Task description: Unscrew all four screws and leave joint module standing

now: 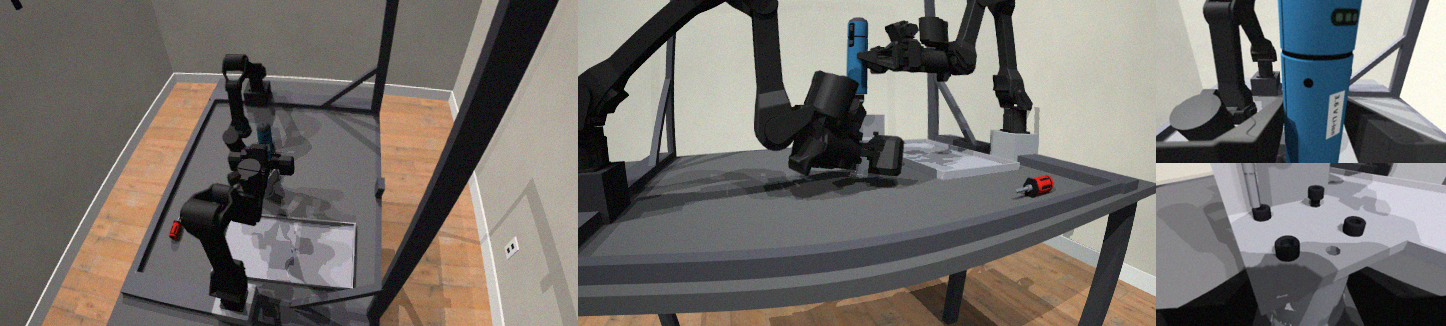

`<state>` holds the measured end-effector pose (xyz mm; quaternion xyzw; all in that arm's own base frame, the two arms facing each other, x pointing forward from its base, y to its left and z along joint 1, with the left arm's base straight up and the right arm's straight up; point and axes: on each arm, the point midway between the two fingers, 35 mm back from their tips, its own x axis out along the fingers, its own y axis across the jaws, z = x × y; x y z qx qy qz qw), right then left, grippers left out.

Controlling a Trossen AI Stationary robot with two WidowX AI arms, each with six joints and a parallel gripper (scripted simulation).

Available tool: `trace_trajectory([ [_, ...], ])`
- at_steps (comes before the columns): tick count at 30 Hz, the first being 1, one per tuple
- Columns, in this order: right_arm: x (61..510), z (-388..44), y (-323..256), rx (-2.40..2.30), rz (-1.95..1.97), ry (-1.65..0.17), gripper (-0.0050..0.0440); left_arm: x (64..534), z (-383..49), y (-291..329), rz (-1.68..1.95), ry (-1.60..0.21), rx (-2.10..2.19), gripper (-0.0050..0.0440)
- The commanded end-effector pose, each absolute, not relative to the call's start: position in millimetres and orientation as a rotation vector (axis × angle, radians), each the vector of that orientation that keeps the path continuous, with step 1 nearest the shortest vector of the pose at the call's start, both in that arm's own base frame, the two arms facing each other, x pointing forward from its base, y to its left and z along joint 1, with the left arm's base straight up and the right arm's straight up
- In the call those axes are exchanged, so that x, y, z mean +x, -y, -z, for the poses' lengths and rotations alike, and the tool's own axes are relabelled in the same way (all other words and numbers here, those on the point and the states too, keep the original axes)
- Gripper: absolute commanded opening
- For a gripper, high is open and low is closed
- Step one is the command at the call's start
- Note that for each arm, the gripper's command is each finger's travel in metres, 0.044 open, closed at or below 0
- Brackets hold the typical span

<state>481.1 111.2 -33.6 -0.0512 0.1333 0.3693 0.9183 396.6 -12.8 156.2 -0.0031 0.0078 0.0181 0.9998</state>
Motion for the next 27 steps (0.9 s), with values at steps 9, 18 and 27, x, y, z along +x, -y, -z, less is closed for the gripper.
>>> trace_trajectory([
  [9, 487, 18, -112, -0.116, -0.758, -0.238, 0.0241, 397, -158, 8, -0.044, 0.027, 0.002, 0.0161],
  [18, 487, 18, -112, -0.116, -0.758, -0.238, 0.0241, 399, -162, 7, -0.046, 0.019, 0.015, 0.0161],
  [27, 487, 18, -112, -0.116, -0.758, -0.238, 0.0241, 399, -159, 9, -0.047, -0.007, 0.017, 0.0161],
])
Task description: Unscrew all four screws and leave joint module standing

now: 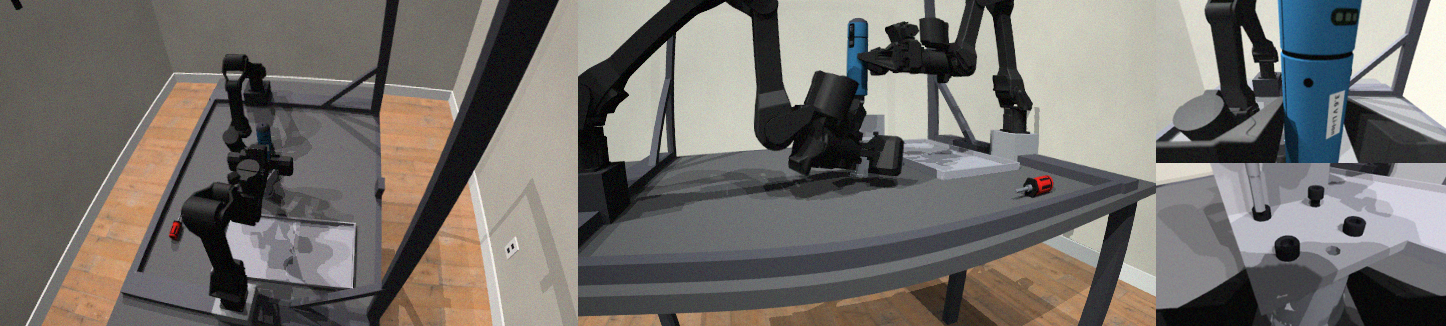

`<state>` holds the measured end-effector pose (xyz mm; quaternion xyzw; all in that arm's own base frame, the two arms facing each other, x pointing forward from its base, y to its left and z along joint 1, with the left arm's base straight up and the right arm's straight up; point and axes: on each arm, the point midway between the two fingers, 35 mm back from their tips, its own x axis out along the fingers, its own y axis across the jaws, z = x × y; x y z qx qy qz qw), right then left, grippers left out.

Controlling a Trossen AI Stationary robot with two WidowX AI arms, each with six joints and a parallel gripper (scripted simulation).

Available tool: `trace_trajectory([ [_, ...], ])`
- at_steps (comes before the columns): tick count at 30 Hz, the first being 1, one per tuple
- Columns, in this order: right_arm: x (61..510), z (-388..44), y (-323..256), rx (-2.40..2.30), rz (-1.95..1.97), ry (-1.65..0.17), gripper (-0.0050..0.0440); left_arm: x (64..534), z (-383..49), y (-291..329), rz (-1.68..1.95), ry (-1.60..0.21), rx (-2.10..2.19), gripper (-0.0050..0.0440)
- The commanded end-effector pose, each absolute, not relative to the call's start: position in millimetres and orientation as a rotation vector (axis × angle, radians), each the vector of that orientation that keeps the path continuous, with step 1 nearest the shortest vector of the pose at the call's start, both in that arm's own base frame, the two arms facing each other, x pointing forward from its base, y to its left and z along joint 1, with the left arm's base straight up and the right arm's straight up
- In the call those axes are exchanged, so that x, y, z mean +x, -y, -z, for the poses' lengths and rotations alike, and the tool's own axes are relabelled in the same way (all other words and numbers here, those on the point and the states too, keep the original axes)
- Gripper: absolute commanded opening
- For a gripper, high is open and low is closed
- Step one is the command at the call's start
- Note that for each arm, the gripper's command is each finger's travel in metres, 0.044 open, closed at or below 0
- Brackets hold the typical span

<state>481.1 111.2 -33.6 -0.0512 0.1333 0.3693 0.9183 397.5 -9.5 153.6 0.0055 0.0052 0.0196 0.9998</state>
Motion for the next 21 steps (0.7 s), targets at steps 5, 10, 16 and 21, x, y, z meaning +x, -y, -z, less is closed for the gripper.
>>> trace_trajectory([
  [5, 487, 18, -112, -0.116, -0.758, -0.238, 0.0241, 396, -143, 11, -0.043, -0.043, 0.019, 0.0161],
  [10, 487, 18, -112, -0.116, -0.758, -0.238, 0.0241, 396, -144, 12, -0.043, -0.038, 0.009, 0.0161],
  [16, 487, 18, -112, -0.116, -0.758, -0.238, 0.0241, 395, -139, 13, -0.042, -0.058, -0.002, 0.0161],
  [21, 487, 18, -112, -0.116, -0.758, -0.238, 0.0241, 395, -139, 14, -0.040, -0.058, -0.002, 0.0161],
])
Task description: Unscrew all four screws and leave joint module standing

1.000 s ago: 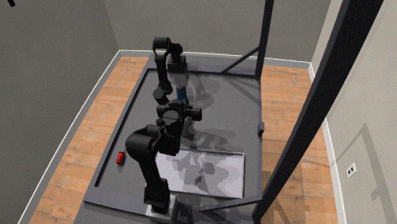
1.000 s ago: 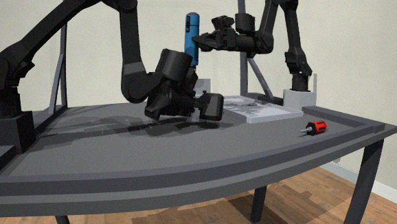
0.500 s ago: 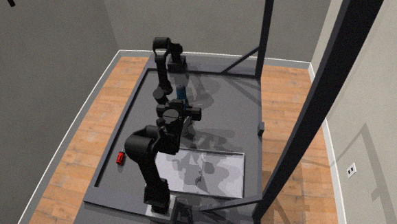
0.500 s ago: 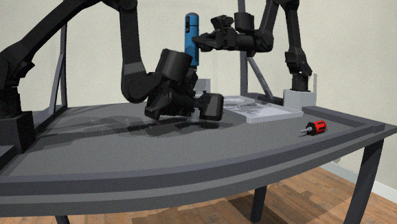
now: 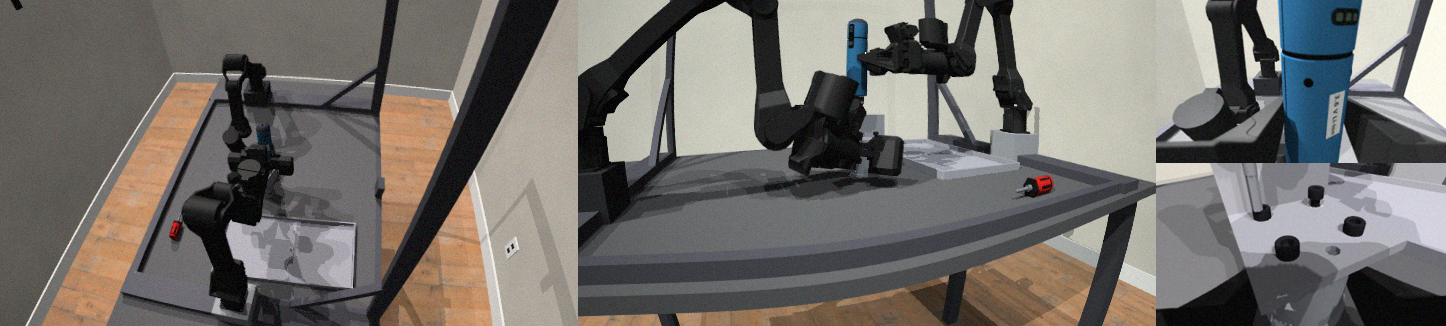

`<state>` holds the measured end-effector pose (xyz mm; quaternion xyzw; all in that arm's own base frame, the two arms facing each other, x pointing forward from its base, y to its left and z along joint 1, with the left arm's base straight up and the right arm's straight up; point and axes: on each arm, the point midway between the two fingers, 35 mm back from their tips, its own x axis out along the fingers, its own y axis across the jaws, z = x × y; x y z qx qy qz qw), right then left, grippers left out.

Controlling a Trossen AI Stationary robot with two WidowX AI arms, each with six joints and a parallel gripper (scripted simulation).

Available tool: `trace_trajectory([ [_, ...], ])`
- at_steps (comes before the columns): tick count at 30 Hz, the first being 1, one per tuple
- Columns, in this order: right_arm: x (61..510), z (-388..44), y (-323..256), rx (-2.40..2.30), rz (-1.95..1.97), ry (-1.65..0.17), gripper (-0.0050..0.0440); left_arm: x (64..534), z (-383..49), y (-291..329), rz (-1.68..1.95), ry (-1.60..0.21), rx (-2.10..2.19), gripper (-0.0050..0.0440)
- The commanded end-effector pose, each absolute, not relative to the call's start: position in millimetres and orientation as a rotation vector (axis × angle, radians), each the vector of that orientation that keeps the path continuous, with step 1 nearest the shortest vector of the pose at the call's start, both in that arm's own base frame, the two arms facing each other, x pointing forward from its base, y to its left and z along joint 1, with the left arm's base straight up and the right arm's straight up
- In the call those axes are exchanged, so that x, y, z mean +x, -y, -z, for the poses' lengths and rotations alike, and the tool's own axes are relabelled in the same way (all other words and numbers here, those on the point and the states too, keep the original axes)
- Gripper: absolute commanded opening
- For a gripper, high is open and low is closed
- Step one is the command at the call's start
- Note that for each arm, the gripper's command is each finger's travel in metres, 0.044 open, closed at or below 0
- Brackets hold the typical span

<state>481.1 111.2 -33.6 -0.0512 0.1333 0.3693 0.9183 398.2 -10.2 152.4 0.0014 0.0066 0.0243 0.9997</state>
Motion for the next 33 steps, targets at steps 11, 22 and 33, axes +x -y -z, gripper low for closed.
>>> trace_trajectory([
  [11, 487, 18, -112, -0.116, -0.758, -0.238, 0.0241, 396, -138, 13, -0.041, -0.078, -0.010, 0.0161],
  [22, 487, 18, -112, -0.116, -0.758, -0.238, 0.0241, 395, -142, 13, -0.041, -0.070, -0.011, 0.0161],
  [33, 487, 18, -112, -0.116, -0.758, -0.238, 0.0241, 398, -149, 14, -0.040, -0.058, -0.012, 0.0161],
])
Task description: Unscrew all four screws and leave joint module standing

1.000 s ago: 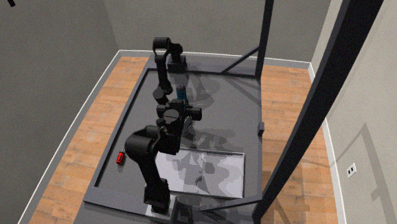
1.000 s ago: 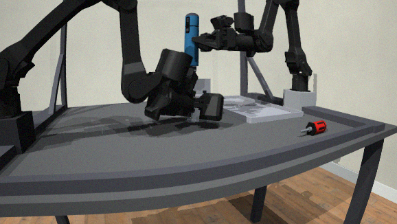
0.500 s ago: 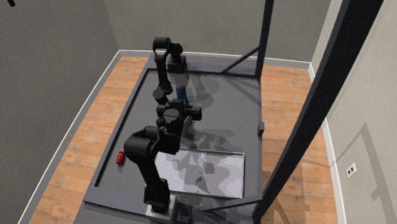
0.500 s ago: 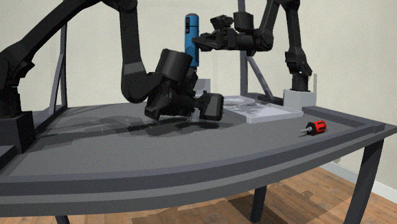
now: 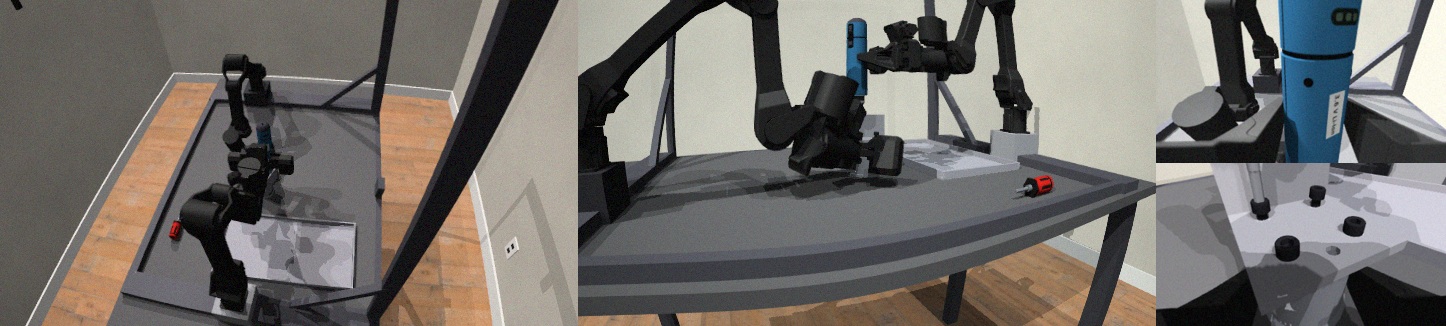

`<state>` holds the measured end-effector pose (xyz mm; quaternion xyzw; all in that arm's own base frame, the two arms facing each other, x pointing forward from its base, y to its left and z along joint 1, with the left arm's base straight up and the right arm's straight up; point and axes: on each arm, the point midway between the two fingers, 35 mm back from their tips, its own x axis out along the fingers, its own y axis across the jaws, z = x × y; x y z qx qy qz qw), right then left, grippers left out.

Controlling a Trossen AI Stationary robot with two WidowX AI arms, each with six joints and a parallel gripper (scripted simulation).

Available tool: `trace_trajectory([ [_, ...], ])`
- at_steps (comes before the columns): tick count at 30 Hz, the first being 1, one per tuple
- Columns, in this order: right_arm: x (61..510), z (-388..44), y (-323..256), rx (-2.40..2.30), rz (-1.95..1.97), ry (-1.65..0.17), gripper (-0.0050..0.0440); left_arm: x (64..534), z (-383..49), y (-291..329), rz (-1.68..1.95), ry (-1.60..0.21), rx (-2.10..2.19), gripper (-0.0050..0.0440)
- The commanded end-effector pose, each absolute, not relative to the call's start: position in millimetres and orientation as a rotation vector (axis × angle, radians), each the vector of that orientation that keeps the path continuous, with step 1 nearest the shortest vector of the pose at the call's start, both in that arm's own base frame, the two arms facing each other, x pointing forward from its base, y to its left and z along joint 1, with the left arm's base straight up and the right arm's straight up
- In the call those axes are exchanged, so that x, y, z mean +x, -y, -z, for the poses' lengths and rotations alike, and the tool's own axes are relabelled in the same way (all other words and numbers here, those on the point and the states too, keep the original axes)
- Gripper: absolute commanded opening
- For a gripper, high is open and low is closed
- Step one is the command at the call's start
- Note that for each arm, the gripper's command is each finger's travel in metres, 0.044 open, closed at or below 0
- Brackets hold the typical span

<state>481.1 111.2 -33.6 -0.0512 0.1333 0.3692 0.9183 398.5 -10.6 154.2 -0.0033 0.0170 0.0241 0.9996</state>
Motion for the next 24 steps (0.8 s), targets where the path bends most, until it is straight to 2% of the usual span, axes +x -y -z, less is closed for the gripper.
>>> trace_trajectory([
  [1, 486.9, 18.5, -112.1, -0.116, -0.758, -0.238, 0.0241, 397.5, -148.7, 13.9, -0.040, -0.058, -0.012, 0.0161],
  [24, 486.9, 18.5, -112.1, -0.116, -0.758, -0.238, 0.0241, 397.9, -151.4, 14.4, -0.039, -0.059, -0.011, 0.0161],
])
